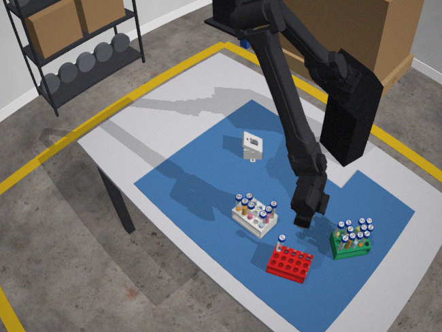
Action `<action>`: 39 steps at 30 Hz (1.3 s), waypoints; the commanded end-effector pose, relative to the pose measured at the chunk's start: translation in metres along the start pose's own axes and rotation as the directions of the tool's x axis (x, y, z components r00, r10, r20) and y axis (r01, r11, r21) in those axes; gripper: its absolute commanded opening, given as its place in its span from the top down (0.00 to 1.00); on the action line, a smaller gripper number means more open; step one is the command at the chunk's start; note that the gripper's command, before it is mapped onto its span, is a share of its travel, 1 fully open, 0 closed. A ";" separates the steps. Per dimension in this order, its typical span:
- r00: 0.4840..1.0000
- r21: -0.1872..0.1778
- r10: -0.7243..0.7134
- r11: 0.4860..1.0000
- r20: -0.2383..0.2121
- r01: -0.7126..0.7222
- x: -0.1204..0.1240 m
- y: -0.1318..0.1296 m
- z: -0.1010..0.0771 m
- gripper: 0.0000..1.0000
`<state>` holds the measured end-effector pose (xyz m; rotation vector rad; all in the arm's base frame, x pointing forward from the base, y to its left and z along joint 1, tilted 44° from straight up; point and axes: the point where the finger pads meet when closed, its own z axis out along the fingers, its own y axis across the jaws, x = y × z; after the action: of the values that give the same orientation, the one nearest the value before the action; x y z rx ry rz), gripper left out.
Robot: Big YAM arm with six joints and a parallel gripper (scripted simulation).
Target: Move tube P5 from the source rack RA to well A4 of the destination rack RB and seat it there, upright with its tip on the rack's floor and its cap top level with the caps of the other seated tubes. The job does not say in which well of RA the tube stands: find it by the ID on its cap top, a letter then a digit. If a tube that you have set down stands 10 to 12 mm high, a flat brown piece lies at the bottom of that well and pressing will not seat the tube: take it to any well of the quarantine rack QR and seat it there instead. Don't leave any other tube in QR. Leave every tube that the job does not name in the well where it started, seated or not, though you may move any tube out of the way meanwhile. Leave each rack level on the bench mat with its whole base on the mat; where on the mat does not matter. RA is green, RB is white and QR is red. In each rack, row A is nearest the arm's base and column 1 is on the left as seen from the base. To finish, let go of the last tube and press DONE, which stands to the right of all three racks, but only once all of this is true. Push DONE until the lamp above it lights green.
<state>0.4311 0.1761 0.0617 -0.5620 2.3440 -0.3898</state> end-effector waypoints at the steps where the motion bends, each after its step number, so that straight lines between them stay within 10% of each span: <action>1: 1.000 -0.002 0.002 1.000 0.016 -0.002 -0.007 -0.001 -0.003 1.00; 18: 0.918 -0.008 0.397 0.918 0.008 -0.397 -0.005 0.001 -0.003 1.00; 29: 0.759 -0.009 0.650 0.760 0.005 -0.650 -0.004 0.001 -0.002 1.00; 39: 0.505 -0.009 0.863 0.505 0.002 -0.863 -0.004 0.000 -0.002 1.00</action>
<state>0.4317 0.1744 0.0615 0.5068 2.3204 0.0327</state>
